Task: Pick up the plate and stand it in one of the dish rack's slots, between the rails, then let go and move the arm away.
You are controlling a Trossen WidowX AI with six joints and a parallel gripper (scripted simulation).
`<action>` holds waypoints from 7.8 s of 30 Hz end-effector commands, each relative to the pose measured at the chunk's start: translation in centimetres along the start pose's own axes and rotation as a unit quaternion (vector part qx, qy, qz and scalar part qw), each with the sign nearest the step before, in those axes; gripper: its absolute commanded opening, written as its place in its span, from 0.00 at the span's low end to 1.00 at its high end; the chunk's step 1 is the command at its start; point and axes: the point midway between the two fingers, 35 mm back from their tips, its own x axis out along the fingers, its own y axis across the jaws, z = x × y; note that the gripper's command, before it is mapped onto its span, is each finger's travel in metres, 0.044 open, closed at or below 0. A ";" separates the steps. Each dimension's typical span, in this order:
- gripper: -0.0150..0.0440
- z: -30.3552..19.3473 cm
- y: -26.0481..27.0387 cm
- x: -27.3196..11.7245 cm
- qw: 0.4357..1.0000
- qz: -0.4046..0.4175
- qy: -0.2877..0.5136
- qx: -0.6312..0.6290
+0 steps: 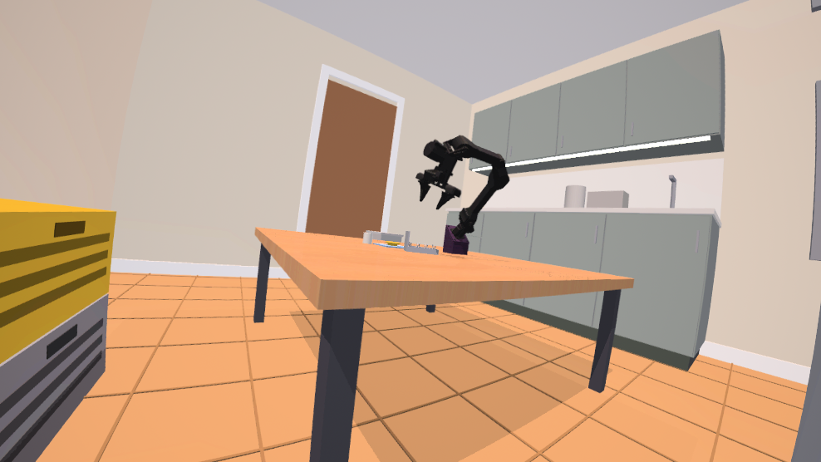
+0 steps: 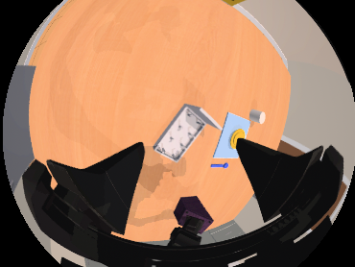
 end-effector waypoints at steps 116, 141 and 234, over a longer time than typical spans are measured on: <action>0.25 -10.5 -23.0 17.0 0.978 0.152 0.044 0.135; 0.25 -9.8 -25.9 9.0 0.977 0.158 0.045 0.135; 0.25 -16.2 0.1 5.6 0.549 -0.148 0.018 0.822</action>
